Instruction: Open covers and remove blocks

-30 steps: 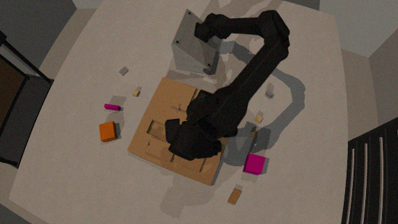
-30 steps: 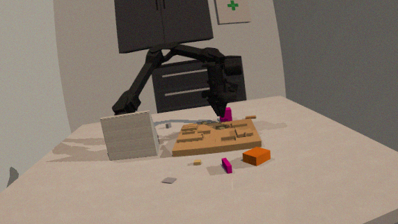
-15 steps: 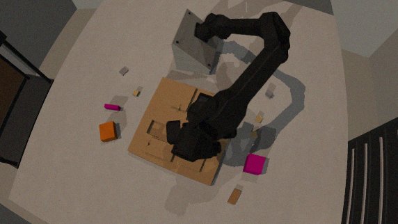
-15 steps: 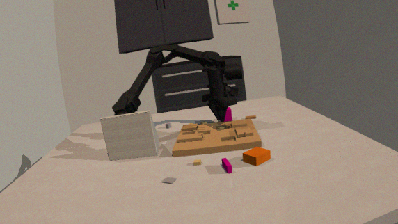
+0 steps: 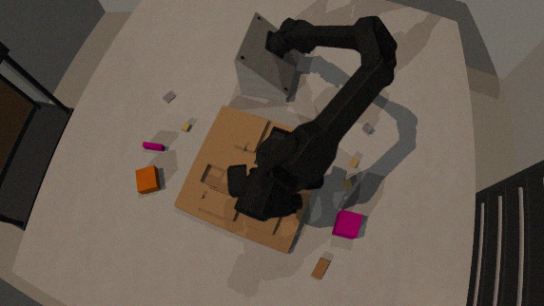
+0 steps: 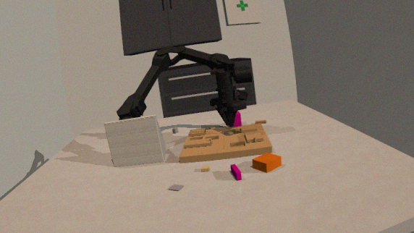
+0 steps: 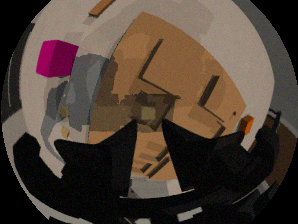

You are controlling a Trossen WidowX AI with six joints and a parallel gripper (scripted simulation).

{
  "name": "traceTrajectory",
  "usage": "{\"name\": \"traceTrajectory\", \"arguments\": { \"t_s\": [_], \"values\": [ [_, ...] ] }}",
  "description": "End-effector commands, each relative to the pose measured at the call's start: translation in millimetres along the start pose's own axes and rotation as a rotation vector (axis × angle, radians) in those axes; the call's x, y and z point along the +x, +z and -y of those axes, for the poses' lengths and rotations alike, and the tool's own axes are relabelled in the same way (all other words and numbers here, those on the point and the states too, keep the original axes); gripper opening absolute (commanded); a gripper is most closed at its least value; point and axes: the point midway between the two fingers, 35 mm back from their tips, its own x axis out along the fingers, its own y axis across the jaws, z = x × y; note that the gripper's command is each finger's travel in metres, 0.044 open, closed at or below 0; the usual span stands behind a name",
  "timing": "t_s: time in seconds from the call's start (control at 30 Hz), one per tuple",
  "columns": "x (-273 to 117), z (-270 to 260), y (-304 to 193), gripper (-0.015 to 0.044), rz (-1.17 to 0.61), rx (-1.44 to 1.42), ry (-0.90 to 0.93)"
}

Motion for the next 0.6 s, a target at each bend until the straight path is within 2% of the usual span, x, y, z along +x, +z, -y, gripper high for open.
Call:
{"name": "traceTrajectory", "arguments": {
  "t_s": [0.0, 0.57],
  "values": [
    [2, 0, 0, 0.0144, 0.002, 0.005, 0.004],
    [18, 0, 0, 0.0144, 0.002, 0.005, 0.004]
  ]
}}
